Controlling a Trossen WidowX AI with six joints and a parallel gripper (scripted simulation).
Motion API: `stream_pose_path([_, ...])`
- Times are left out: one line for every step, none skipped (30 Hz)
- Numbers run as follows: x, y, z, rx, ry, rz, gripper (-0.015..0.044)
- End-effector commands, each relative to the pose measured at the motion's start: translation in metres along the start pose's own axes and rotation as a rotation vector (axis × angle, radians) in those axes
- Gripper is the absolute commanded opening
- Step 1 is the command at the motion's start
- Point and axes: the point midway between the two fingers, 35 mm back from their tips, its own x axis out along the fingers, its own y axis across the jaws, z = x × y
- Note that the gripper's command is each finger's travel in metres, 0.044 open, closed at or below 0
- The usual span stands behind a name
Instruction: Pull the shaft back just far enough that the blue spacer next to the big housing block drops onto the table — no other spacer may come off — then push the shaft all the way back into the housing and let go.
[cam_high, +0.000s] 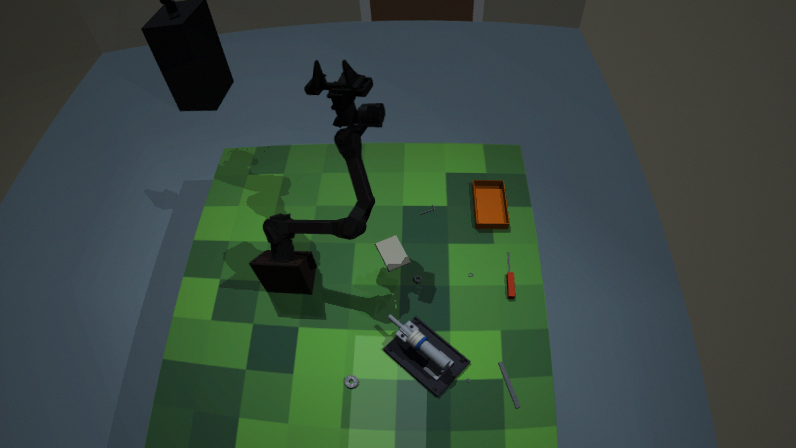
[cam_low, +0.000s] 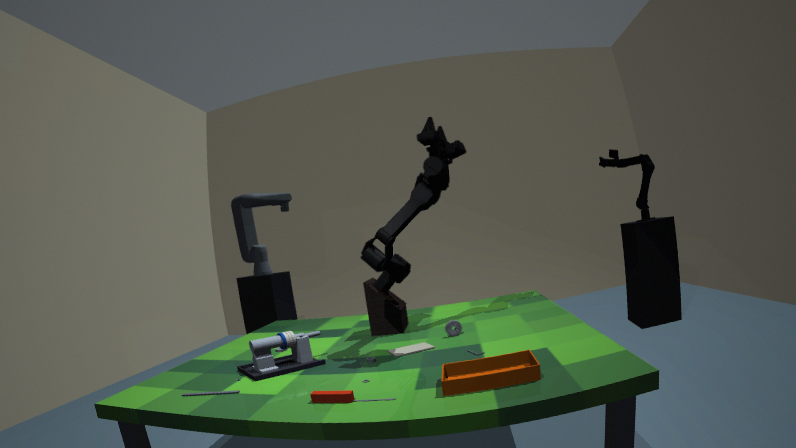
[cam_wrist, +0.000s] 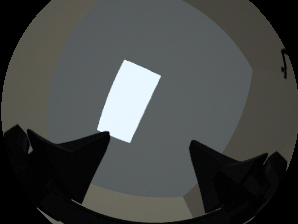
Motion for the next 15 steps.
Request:
stream_pose_path([0.001, -0.002, 0.000, -0.002, -0.002, -0.006, 0.0426])
stream_pose_path([0.005, -0.008, -0.001, -0.008, -0.010, -0.024, 0.0440])
stream_pose_path([0.010, -0.019, -0.002, -0.019, -0.022, -0.053, 0.0440])
stream_pose_path([0.016, -0.031, -0.003, -0.040, -0.033, -0.087, 0.0440])
stream_pose_path([0.021, -0.044, -0.005, -0.073, -0.035, -0.118, 0.0440])
stream_pose_path([0.025, -0.056, -0.006, -0.107, -0.036, -0.149, 0.0440])
stream_pose_path([0.029, -0.068, -0.007, -0.142, -0.035, -0.179, 0.0440])
stream_pose_path([0.033, -0.080, -0.008, -0.177, -0.034, -0.209, 0.0440])
stream_pose_path([0.035, -0.092, -0.008, -0.212, -0.033, -0.239, 0.0440])
stream_pose_path([0.038, -0.104, -0.009, -0.247, -0.031, -0.268, 0.0440])
stream_pose_path([0.040, -0.118, -0.009, -0.289, -0.028, -0.304, 0.0440])
stream_pose_path([0.042, -0.134, -0.008, -0.333, -0.025, -0.342, 0.0440])
stream_pose_path([0.042, -0.149, -0.007, -0.378, -0.020, -0.380, 0.0440])
stream_pose_path([0.042, -0.164, -0.006, -0.423, -0.015, -0.419, 0.0440])
stream_pose_path([0.042, -0.179, -0.005, -0.468, -0.010, -0.457, 0.0440])
